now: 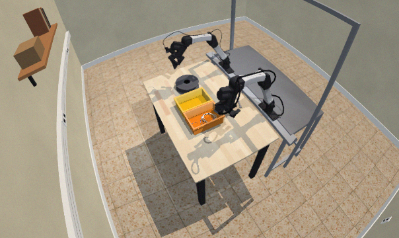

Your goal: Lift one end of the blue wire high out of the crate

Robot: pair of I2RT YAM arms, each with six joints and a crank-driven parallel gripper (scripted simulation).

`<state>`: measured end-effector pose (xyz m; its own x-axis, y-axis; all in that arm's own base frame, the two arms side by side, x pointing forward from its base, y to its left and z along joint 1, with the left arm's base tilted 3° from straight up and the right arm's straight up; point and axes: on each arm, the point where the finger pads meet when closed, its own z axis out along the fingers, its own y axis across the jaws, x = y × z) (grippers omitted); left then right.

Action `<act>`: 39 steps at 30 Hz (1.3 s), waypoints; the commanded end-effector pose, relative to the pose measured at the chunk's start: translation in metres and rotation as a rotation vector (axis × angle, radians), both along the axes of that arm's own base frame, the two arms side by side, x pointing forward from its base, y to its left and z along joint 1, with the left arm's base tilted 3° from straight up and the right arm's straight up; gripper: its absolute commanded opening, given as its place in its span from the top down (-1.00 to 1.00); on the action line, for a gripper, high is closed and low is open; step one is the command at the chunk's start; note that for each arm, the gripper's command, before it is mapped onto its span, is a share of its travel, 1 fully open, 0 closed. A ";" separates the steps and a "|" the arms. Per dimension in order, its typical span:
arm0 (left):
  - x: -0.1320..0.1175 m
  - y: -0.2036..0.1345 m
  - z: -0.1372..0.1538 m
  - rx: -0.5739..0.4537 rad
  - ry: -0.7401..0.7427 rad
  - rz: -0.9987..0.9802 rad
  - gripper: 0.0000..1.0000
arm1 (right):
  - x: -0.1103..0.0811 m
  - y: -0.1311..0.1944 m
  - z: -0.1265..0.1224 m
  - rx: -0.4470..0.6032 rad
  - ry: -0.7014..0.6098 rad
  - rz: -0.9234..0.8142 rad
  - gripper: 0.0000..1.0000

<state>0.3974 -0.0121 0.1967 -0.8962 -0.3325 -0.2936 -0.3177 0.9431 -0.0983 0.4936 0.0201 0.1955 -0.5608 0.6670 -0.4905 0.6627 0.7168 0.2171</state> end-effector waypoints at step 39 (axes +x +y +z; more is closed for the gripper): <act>0.021 0.007 0.099 0.141 -0.790 -0.170 -1.00 | -0.049 -0.001 0.120 -0.253 -0.582 0.436 -1.00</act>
